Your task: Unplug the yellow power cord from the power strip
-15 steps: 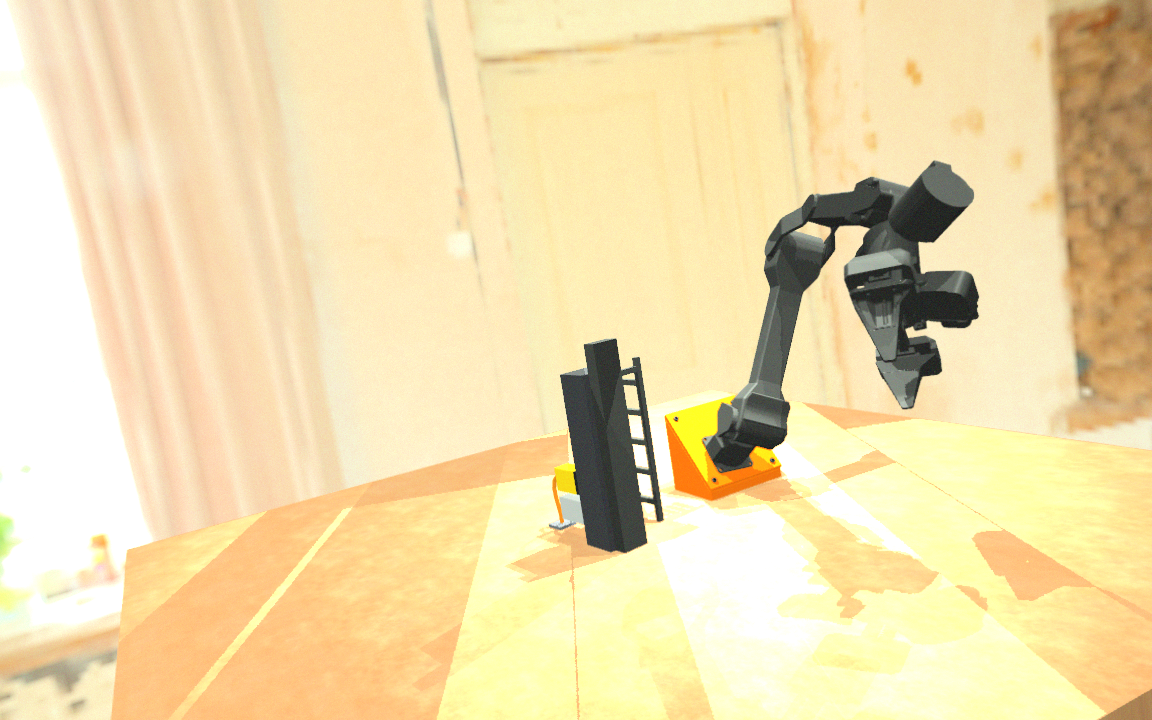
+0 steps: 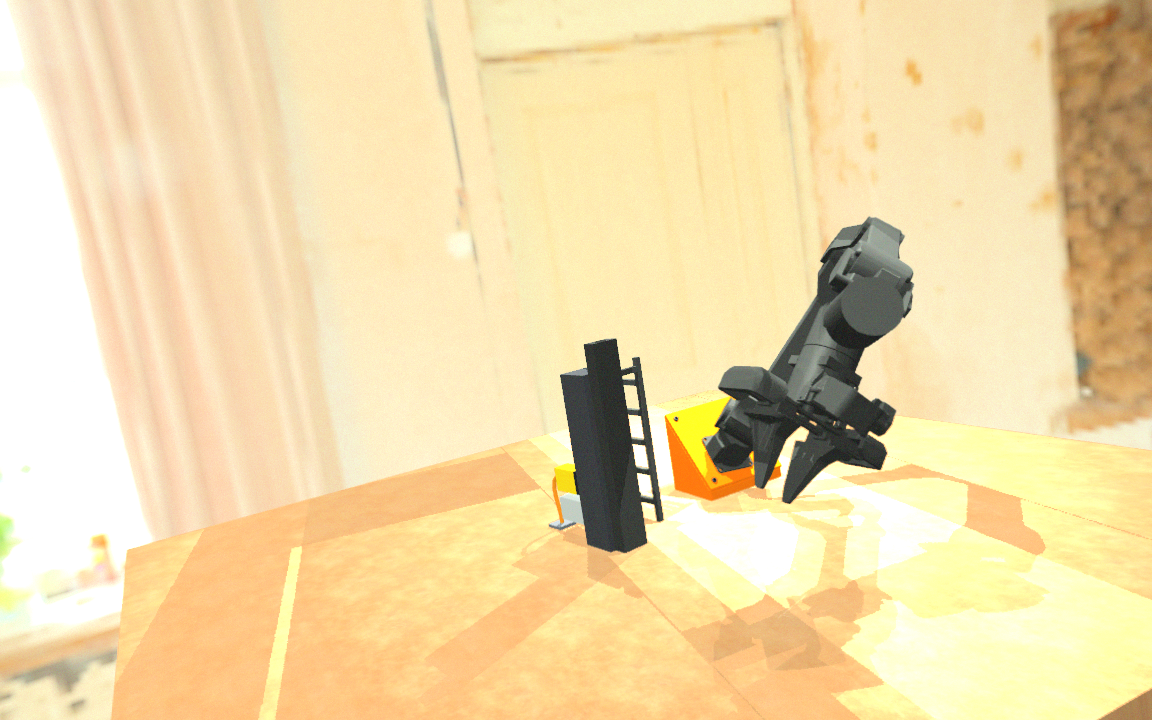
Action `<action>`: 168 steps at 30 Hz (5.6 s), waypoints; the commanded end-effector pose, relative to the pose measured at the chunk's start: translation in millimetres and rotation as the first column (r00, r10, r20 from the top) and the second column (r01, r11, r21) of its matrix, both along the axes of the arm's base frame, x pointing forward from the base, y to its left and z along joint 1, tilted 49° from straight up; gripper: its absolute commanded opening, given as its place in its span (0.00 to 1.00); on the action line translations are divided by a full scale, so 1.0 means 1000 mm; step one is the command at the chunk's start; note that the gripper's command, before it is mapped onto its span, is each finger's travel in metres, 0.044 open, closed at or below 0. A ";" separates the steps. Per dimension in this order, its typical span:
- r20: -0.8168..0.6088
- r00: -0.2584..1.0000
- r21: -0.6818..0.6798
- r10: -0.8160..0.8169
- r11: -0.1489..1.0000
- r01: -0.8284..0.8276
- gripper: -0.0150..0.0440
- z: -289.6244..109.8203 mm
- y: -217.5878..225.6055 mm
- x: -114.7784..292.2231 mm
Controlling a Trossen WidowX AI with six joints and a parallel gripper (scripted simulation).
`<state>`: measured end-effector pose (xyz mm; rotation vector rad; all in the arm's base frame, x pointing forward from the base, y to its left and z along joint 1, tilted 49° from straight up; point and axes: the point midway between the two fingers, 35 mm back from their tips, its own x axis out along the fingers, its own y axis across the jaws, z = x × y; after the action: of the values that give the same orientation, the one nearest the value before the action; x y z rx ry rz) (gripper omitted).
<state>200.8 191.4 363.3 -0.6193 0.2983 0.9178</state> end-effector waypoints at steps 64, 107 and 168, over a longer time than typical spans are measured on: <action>-0.478 -0.829 -0.830 0.291 0.160 0.535 0.53 -0.346 -0.259 0.071; -0.484 -0.828 -0.828 0.283 0.158 0.539 0.25 -0.352 -0.251 0.072; -0.479 -0.828 -0.829 0.290 0.159 0.536 0.53 -0.361 -0.272 0.080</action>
<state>283.4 -86.2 -0.2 1.5934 1.8356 -0.4945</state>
